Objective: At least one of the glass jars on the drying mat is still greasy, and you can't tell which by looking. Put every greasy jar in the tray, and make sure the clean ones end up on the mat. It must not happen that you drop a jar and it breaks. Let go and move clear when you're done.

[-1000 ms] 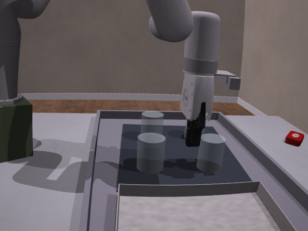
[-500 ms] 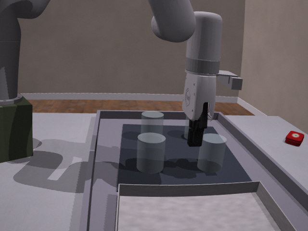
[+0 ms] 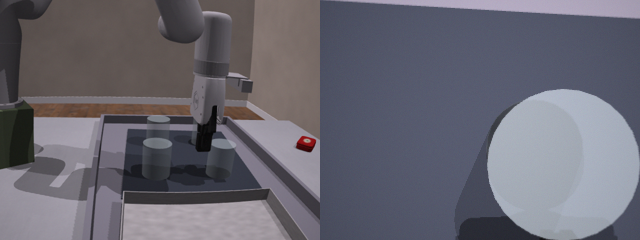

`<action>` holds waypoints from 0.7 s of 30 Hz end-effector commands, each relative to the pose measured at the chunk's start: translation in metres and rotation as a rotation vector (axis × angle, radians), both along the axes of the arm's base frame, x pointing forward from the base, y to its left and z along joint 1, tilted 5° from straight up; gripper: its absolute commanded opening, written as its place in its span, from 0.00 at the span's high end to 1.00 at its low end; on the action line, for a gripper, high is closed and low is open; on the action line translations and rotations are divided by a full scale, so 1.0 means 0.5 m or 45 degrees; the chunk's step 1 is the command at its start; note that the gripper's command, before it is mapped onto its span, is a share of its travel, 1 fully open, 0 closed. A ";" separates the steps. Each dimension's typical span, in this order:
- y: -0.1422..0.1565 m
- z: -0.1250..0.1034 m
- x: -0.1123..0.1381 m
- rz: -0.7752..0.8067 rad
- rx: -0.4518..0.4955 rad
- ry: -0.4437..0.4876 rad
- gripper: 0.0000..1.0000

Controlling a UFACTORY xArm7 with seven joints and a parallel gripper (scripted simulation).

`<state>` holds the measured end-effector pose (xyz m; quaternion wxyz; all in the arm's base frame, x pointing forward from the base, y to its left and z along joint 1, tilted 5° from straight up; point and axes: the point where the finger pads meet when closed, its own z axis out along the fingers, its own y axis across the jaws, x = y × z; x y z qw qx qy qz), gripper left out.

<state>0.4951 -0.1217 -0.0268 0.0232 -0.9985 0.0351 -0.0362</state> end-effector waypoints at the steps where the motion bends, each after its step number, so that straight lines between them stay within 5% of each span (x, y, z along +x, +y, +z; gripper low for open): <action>1: -0.001 0.004 0.004 0.000 -0.002 -0.005 1.00; 21: -0.002 0.008 0.008 0.000 -0.002 -0.005 1.00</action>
